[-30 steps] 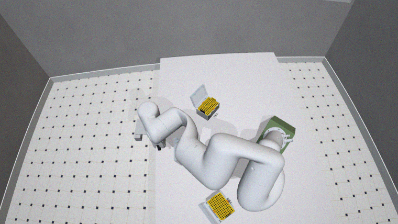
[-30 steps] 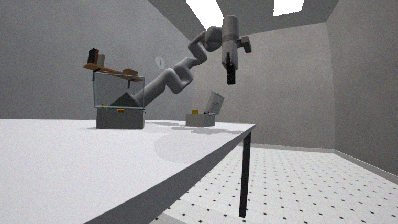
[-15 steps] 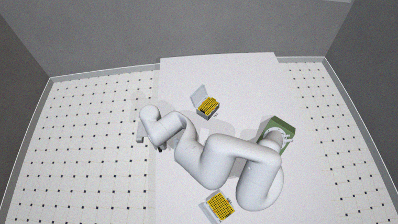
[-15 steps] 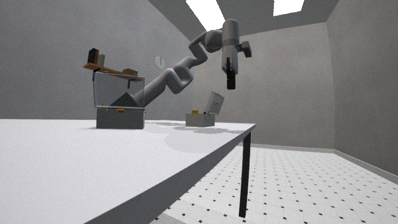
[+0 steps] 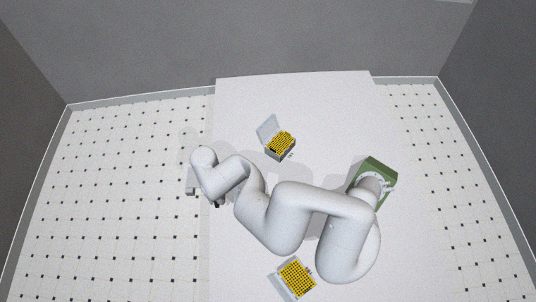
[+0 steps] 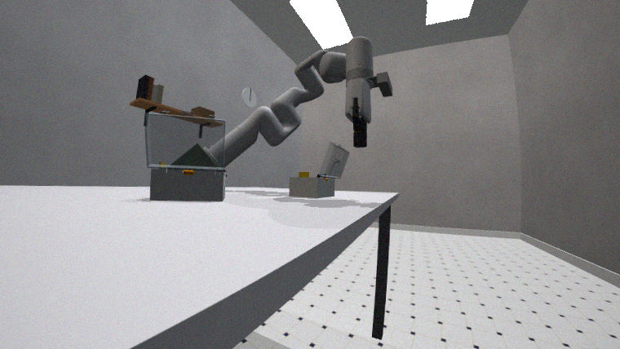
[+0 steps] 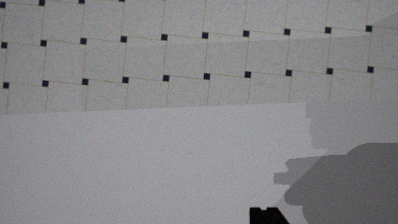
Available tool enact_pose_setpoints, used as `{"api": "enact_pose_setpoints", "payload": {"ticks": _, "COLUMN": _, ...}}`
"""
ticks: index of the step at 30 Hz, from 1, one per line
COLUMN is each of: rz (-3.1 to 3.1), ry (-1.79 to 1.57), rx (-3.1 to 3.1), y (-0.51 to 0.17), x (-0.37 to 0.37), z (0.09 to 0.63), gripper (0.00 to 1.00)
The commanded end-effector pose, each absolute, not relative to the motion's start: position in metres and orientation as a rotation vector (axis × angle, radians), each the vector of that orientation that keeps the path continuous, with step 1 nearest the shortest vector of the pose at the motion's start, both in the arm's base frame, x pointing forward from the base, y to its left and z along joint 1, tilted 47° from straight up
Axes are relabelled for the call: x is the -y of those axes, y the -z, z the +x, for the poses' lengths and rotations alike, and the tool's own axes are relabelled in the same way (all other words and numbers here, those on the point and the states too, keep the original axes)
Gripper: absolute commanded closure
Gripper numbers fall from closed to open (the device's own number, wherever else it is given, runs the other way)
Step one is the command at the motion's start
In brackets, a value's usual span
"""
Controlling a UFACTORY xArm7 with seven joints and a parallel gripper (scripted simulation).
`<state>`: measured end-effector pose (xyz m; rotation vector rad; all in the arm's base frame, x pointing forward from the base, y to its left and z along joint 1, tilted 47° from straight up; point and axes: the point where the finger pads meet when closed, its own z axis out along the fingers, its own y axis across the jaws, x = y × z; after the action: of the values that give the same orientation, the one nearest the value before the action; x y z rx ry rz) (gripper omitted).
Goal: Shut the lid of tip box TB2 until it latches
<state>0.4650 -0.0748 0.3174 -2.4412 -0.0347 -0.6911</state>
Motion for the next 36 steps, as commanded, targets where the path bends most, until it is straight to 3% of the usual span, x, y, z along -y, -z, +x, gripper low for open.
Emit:
{"api": "enact_pose_setpoints", "payload": {"ticks": 1, "rz": -2.442, "ry": 0.696, "rx": 0.032, "y": -0.315, "x": 0.073, "z": 0.468, "gripper": 1.00}}
{"api": "enact_pose_setpoints", "payload": {"ticks": 36, "rz": -2.442, "ry": 0.696, "rx": 0.033, "y": -0.299, "x": 0.065, "z": 0.458, "gripper": 1.00}}
